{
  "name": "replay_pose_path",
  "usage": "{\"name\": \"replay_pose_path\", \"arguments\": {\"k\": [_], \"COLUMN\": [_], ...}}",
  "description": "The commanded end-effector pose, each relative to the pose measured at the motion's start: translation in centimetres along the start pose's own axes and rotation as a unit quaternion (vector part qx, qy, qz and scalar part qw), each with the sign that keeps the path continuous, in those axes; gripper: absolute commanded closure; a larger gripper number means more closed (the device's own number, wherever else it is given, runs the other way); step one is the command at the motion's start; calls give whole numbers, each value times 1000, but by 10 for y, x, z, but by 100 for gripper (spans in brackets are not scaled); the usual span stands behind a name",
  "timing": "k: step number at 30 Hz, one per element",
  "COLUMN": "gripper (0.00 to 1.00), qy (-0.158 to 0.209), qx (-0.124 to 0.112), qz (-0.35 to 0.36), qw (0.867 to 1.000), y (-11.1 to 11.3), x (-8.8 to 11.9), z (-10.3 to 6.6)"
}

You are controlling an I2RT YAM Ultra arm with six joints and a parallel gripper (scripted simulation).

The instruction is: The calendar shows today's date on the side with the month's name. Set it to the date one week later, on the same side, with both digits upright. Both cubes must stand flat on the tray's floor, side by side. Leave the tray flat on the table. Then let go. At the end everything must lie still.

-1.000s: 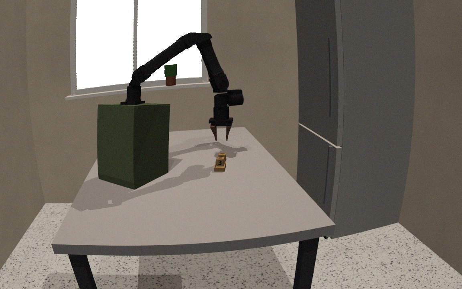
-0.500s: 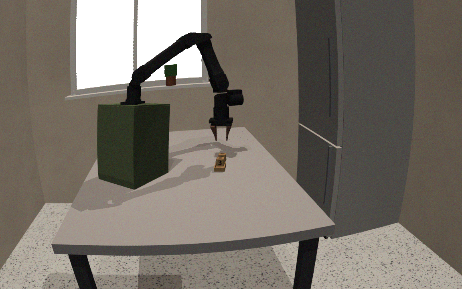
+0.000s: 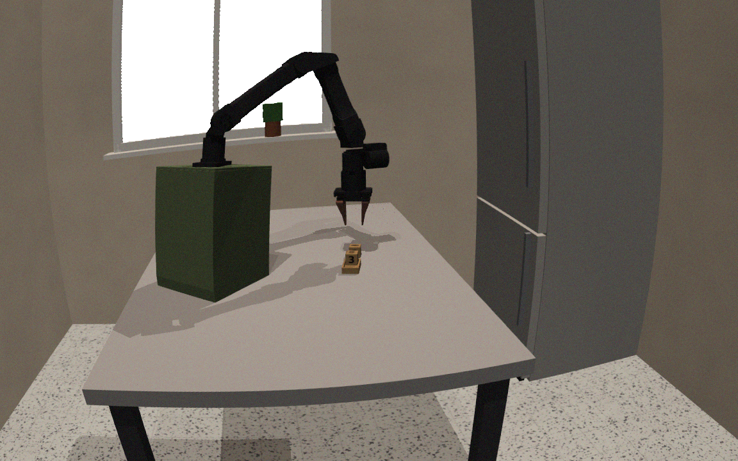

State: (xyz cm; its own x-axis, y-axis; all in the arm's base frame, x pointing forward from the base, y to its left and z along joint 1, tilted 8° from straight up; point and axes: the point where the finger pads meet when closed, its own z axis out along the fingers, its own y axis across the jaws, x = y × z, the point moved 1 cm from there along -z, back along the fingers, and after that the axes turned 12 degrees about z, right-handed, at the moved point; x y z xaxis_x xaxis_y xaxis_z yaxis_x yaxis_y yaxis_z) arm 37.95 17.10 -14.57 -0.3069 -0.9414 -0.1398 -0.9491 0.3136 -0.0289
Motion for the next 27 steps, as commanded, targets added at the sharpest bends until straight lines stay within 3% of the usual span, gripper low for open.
{"name": "replay_pose_path", "arguments": {"k": [1,27], "gripper": [53,53], "qy": [-4,-4], "qx": [5,5], "qz": [-1,-1], "qw": [1000,1000], "y": [-3,-4], "x": [-3,-3], "z": [-3,20]}}
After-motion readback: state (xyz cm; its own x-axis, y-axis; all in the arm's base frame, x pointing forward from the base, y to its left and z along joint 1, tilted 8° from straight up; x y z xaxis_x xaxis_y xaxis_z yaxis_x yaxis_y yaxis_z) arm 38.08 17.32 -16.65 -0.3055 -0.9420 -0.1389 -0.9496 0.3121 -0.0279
